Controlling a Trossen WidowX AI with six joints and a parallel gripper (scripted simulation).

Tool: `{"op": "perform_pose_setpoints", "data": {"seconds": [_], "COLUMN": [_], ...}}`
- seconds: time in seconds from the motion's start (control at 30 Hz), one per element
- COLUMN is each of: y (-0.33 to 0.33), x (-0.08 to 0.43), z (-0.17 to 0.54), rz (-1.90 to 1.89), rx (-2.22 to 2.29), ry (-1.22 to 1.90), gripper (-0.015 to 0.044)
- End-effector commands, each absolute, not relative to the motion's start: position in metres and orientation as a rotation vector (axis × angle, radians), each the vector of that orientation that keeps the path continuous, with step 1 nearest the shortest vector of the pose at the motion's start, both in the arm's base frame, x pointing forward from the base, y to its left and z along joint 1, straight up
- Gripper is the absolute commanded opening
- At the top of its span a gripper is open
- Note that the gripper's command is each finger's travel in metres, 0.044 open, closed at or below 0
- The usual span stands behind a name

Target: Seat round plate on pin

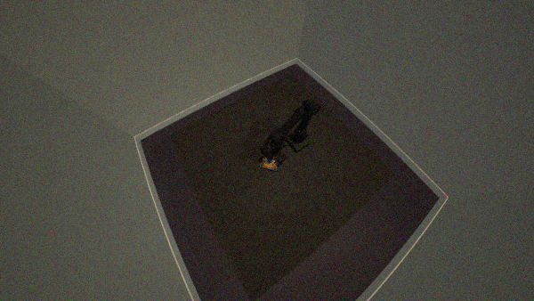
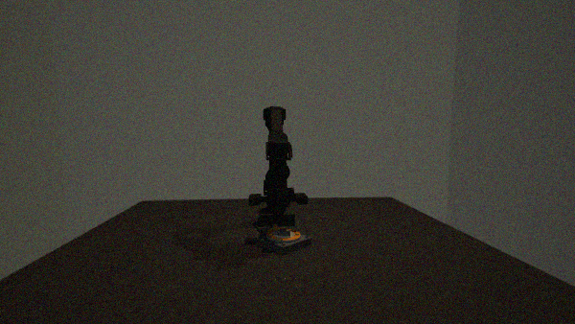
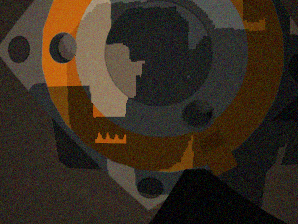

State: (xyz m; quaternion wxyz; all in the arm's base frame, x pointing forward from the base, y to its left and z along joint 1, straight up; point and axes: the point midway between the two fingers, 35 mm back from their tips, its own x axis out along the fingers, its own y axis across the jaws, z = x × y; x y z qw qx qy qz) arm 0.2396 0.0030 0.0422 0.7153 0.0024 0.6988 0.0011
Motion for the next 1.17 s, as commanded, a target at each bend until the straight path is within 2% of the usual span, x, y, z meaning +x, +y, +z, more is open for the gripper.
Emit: {"op": "perform_pose_setpoints", "data": {"seconds": [0.0,0.27,0.6,1.13], "y": [0.000,-0.004,-0.002,-0.002], "x": [0.241,0.242,0.239,0.240], "z": [0.042,0.044,0.087,0.079], "rz": [-0.001,-0.001,-0.001,0.003], "rx": [0.000,0.000,0.000,0.004], "ry": [1.548,1.548,1.548,1.555], "gripper": [0.0000,0.0000,0.0000,0.0000]}}
